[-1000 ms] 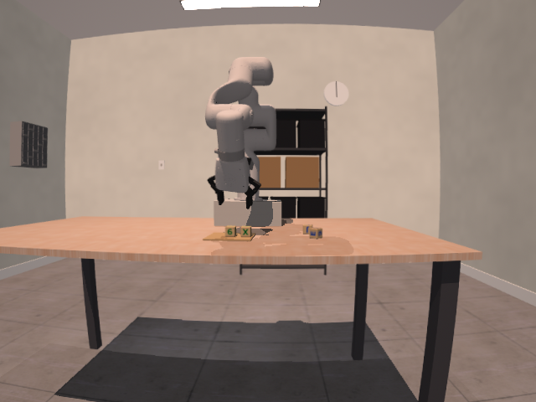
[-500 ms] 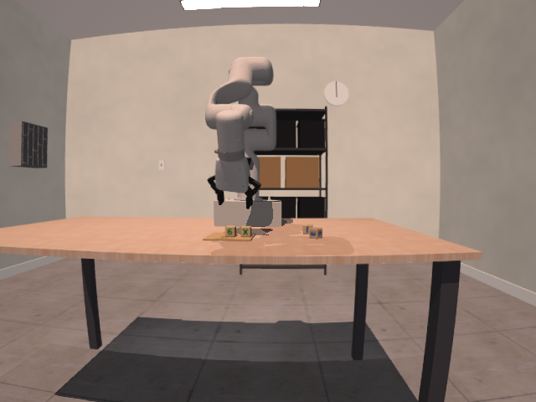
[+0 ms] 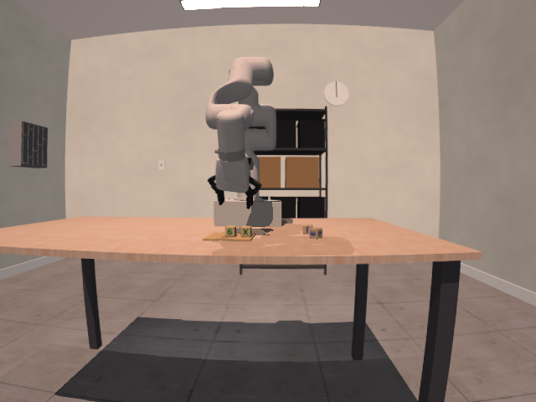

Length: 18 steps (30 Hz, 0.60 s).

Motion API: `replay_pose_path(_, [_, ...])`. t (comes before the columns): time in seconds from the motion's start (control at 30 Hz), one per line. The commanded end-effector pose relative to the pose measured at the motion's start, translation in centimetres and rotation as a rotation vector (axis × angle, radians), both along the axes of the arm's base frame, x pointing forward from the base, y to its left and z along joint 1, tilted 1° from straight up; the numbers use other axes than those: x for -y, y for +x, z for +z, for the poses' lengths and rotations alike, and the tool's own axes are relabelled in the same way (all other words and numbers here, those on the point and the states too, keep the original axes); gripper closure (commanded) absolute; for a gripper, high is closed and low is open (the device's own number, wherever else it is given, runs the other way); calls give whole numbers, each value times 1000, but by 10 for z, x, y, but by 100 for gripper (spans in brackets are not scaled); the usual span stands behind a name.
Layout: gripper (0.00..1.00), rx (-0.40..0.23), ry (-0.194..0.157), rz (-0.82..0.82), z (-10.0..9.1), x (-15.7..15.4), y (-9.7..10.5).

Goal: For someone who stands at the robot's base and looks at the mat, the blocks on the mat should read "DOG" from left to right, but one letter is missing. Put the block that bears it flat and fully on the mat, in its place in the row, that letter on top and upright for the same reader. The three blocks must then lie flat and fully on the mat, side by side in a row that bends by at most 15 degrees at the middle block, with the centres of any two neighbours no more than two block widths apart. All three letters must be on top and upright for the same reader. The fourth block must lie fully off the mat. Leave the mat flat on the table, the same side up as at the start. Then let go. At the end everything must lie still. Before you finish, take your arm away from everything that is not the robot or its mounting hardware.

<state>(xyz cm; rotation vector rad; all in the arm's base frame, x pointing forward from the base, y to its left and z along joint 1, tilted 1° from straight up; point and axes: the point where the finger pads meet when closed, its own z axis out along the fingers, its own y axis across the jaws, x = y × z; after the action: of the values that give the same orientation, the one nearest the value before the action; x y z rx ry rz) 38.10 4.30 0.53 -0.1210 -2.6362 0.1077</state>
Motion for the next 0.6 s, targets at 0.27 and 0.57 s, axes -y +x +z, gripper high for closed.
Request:
replay_pose_path(0.27, [0, 154, 101, 330, 12, -77, 19])
replay_pose_path(0.57, [0, 249, 171, 557, 23, -132, 22])
